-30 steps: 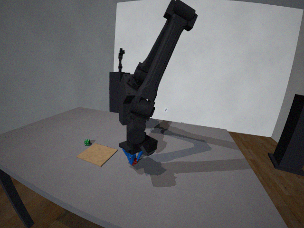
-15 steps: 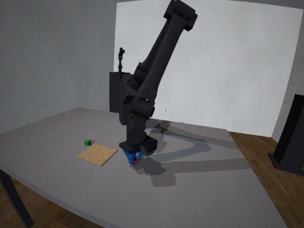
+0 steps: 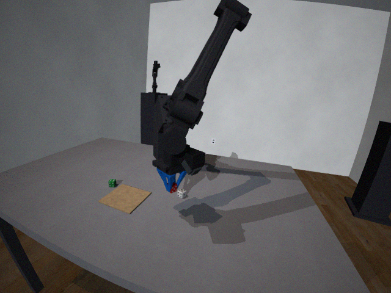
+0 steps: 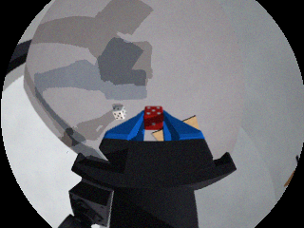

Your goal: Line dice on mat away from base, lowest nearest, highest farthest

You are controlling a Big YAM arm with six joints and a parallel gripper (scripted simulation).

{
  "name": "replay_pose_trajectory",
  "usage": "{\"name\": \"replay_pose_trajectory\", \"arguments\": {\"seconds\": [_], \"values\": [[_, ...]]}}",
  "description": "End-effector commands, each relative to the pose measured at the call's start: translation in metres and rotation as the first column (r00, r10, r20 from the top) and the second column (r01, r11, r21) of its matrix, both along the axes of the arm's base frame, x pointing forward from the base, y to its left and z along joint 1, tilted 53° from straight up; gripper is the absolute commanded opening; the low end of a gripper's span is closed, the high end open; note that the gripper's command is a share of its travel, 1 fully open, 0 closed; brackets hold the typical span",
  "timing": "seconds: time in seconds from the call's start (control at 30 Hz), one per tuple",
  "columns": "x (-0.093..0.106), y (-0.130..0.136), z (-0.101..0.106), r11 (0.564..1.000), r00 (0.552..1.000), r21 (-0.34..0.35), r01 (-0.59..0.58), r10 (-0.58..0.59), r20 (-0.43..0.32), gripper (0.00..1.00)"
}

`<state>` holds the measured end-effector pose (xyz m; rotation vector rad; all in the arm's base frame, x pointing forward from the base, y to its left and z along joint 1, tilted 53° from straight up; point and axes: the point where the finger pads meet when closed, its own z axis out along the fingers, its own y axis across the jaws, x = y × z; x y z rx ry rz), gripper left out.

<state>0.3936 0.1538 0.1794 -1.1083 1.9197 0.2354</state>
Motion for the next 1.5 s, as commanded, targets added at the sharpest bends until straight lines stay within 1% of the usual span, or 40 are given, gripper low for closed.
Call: {"name": "replay_pose_trajectory", "arguments": {"seconds": [0.0,0.13,0.23,0.47,0.5,0.53,0.6,0.63,0.7,0.77,0.8,0.9,0.97,1.07,1.1,1.2,1.23,1.27,1.37,1.43,1.47], "values": [[-0.008,-0.011,0.012,1.000,1.000,-0.013,-0.003,0.003,0.014,0.20],[-0.013,-0.016,0.013,1.000,1.000,-0.015,-0.003,0.003,0.005,0.20],[-0.016,-0.011,0.017,1.000,1.000,-0.015,-0.018,0.018,0.012,0.20],[-0.015,-0.012,0.016,1.000,1.000,-0.015,-0.015,0.015,0.014,0.20],[-0.012,-0.018,0.007,1.000,1.000,-0.020,-0.006,0.006,0.002,0.20],[-0.009,-0.021,0.002,1.000,1.000,-0.028,-0.013,0.013,0.005,0.20],[-0.009,-0.021,0.002,1.000,1.000,-0.028,-0.013,0.013,0.005,0.20],[-0.007,-0.027,-0.004,0.999,1.000,-0.042,-0.023,0.024,0.012,0.20],[-0.003,-0.046,-0.022,0.995,0.998,-0.083,-0.058,0.061,0.032,0.20],[-0.001,-0.073,-0.046,0.985,0.992,-0.136,-0.103,0.112,0.062,0.20],[-0.001,-0.073,-0.046,0.985,0.992,-0.136,-0.103,0.112,0.062,0.20],[-0.005,-0.117,-0.082,0.963,0.974,-0.212,-0.167,0.194,0.116,0.20],[-0.008,-0.129,-0.092,0.955,0.967,-0.232,-0.182,0.217,0.133,0.20],[-0.011,-0.139,-0.100,0.949,0.960,-0.249,-0.193,0.235,0.149,0.20],[-0.014,-0.146,-0.105,0.944,0.955,-0.261,-0.201,0.248,0.161,0.20],[-0.014,-0.146,-0.106,0.944,0.955,-0.262,-0.202,0.249,0.162,0.20],[-0.011,-0.153,-0.105,0.939,0.949,-0.277,-0.203,0.259,0.182,0.20],[-0.016,-0.155,-0.111,0.938,0.948,-0.278,-0.209,0.264,0.179,0.20],[-0.018,-0.156,-0.113,0.937,0.947,-0.280,-0.210,0.266,0.179,0.20],[-0.019,-0.144,-0.114,0.931,0.940,-0.277,-0.240,0.294,0.172,0.20],[-0.019,-0.144,-0.114,0.931,0.940,-0.277,-0.240,0.294,0.172,0.20]]}}
